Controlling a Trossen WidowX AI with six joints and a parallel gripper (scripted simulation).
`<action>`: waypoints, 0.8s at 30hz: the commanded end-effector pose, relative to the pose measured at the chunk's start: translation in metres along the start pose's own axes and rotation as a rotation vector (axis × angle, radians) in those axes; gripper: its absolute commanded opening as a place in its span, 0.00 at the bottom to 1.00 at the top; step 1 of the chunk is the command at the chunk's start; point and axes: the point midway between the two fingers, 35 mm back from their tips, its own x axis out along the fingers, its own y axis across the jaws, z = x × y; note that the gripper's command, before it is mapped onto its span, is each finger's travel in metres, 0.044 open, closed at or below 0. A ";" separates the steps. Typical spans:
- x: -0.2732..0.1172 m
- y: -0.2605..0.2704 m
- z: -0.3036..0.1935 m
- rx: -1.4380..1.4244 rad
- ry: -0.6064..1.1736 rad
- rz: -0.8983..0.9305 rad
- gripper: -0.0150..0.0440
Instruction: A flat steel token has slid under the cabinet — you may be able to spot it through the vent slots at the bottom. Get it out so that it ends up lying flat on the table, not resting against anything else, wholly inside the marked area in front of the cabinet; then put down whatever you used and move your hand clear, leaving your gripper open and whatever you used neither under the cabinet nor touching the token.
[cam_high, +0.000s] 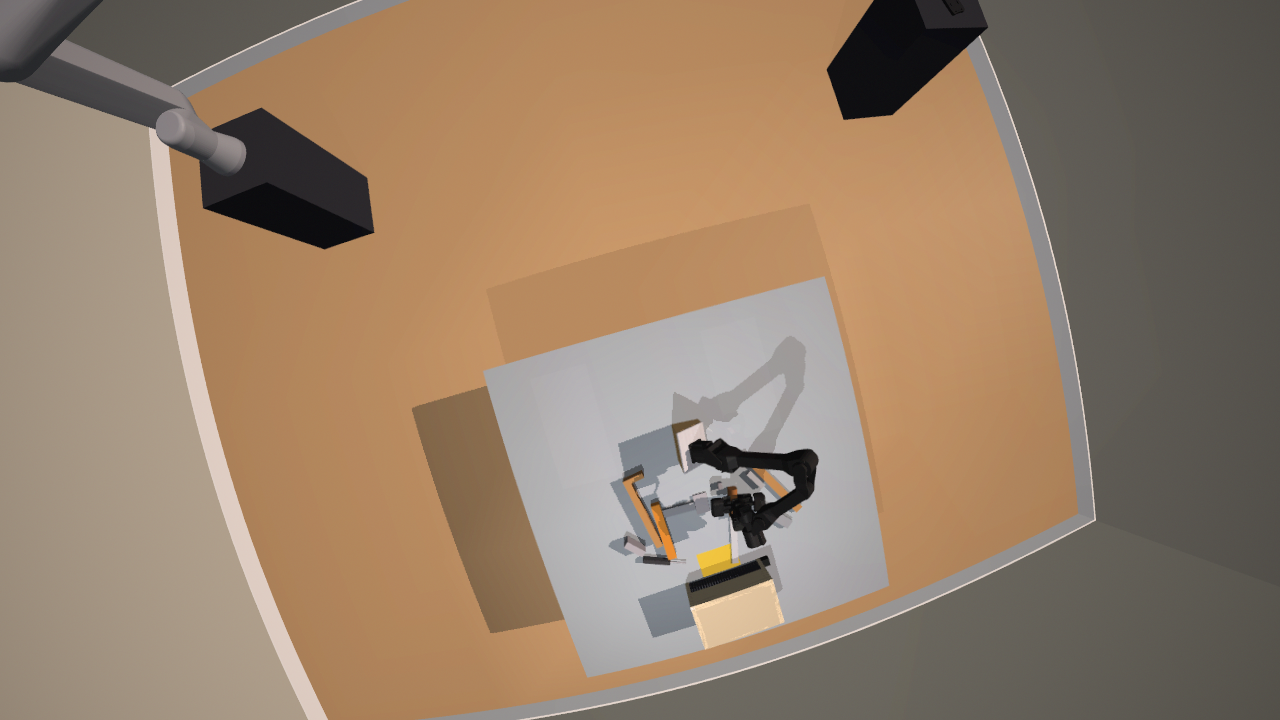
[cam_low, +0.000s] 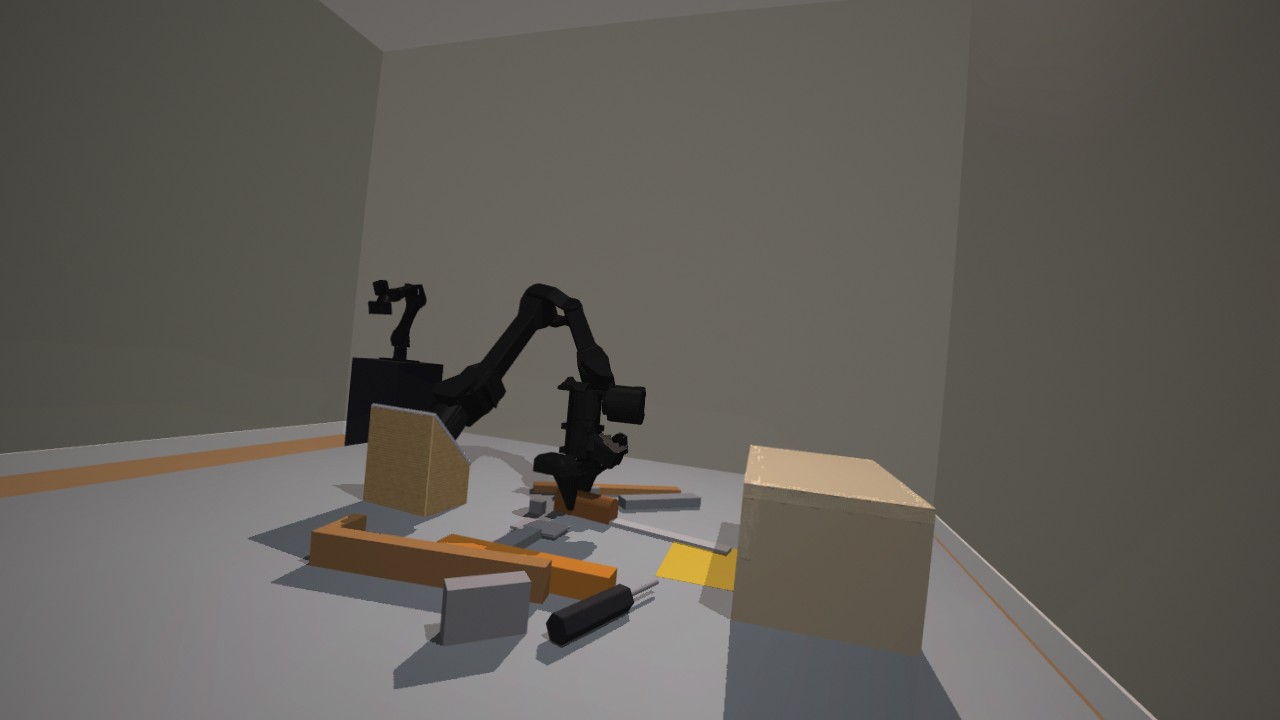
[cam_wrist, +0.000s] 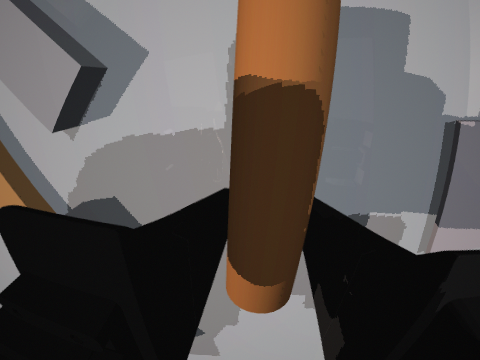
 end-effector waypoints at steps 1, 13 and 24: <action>0.000 0.000 0.002 0.002 0.001 0.001 0.25; 0.000 0.000 0.017 0.011 0.002 0.000 0.25; -0.001 0.000 0.030 0.014 0.002 -0.001 0.25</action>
